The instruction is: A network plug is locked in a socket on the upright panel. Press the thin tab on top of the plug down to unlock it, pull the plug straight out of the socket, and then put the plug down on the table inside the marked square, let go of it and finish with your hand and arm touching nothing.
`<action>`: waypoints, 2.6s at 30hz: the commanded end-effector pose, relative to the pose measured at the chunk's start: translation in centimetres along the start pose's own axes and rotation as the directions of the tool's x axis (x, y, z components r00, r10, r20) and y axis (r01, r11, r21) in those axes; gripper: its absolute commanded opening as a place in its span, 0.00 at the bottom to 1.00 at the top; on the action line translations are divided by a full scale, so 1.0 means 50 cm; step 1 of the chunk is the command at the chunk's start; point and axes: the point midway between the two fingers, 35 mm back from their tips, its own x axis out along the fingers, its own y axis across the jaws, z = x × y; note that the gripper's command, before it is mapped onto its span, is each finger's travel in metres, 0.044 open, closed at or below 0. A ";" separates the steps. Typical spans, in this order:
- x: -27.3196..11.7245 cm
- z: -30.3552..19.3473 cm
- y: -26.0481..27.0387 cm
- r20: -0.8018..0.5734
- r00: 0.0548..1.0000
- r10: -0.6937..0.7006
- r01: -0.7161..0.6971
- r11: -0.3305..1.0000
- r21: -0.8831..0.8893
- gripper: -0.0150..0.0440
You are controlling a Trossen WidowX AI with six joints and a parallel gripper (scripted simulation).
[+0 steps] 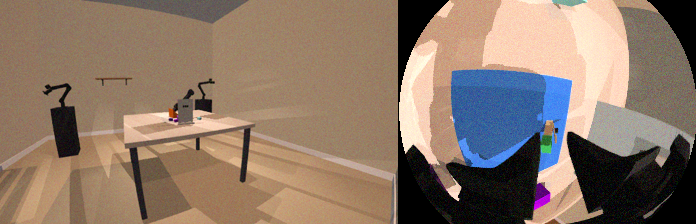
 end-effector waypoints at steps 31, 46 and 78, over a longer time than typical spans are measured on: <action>-0.071 -0.008 0.019 -0.002 1.000 0.009 -0.009 1.000 0.008 0.52; -0.095 -0.014 0.003 -0.007 1.000 0.014 -0.014 1.000 0.007 0.52; -0.160 -0.019 -0.039 -0.010 1.000 0.018 -0.018 1.000 0.007 0.52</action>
